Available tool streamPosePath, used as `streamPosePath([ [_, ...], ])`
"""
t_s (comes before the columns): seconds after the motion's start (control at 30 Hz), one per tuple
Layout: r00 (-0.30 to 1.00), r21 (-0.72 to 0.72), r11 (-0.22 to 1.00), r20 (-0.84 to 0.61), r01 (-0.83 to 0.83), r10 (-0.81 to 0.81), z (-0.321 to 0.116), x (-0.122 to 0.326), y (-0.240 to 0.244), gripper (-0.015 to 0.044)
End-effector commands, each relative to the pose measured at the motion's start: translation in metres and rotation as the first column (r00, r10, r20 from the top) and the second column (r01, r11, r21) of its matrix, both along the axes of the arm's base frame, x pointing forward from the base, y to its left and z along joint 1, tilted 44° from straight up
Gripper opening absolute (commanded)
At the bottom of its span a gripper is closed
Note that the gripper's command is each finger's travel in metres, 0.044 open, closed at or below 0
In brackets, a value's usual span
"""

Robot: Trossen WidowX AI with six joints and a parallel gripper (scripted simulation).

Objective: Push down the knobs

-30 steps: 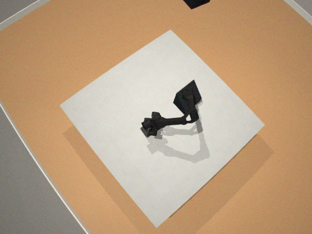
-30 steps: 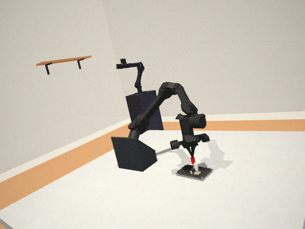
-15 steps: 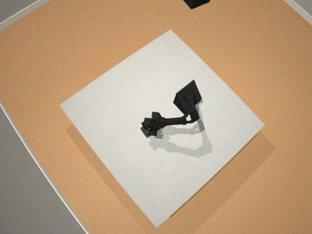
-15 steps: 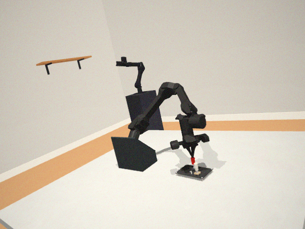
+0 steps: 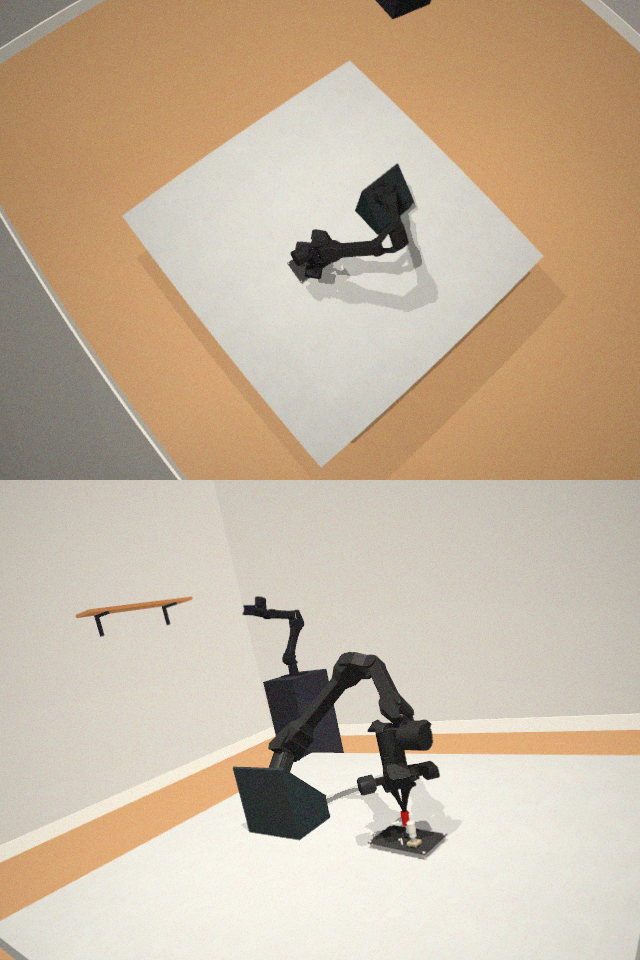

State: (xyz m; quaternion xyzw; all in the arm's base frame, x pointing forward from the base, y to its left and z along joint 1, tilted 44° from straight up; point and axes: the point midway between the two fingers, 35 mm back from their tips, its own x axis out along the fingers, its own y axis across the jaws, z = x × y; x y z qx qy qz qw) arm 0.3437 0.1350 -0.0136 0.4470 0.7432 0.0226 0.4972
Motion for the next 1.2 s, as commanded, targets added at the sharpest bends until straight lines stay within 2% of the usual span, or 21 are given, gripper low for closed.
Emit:
streamPosePath([
  [0.0, 1.000, 0.000, 1.000, -0.002, -0.024, 0.024, -0.0098, -0.0017, 0.0116, 0.0000],
  [1.17, 1.000, 0.000, 1.000, -0.002, -0.024, 0.024, -0.0170, -0.0030, 0.0185, 0.0000],
])
